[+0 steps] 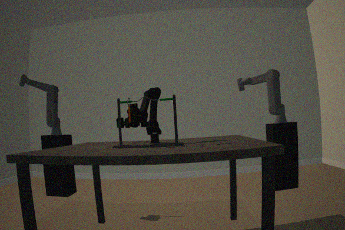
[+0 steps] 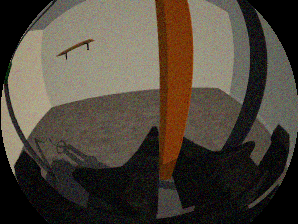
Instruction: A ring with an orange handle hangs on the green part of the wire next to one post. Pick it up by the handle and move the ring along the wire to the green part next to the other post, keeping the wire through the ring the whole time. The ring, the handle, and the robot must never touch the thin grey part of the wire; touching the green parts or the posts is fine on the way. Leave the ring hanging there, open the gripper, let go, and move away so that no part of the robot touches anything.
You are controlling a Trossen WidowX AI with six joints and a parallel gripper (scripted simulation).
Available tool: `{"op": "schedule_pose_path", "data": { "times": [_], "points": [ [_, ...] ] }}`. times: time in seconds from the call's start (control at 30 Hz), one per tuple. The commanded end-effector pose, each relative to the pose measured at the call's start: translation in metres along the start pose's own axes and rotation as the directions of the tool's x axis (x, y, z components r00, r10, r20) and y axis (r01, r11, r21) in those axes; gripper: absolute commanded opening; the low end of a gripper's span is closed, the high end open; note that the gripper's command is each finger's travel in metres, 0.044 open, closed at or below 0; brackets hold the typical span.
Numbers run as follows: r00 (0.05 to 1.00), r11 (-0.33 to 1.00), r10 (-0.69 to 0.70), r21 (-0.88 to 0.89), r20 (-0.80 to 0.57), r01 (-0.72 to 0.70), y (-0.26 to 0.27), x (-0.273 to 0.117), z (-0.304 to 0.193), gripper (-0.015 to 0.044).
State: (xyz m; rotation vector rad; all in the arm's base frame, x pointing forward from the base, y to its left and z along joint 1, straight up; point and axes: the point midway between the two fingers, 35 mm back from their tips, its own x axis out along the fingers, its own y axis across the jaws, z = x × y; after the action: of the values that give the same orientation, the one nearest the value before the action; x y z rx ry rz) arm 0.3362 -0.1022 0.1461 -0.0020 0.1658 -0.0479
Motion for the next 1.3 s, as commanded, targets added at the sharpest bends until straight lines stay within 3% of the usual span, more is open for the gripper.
{"op": "schedule_pose_path", "data": {
  "times": [0.0,1.03,1.27],
  "points": [
    [1.000,1.000,0.005,-0.008,0.006,-0.005,0.000,0.000,0.003,-0.0150],
    [1.000,1.000,0.010,-0.002,0.002,-0.010,0.020,0.000,0.003,-0.0150],
    [0.998,1.000,0.009,0.003,-0.057,-0.009,0.024,-0.006,0.002,-0.0150]
  ]
}}
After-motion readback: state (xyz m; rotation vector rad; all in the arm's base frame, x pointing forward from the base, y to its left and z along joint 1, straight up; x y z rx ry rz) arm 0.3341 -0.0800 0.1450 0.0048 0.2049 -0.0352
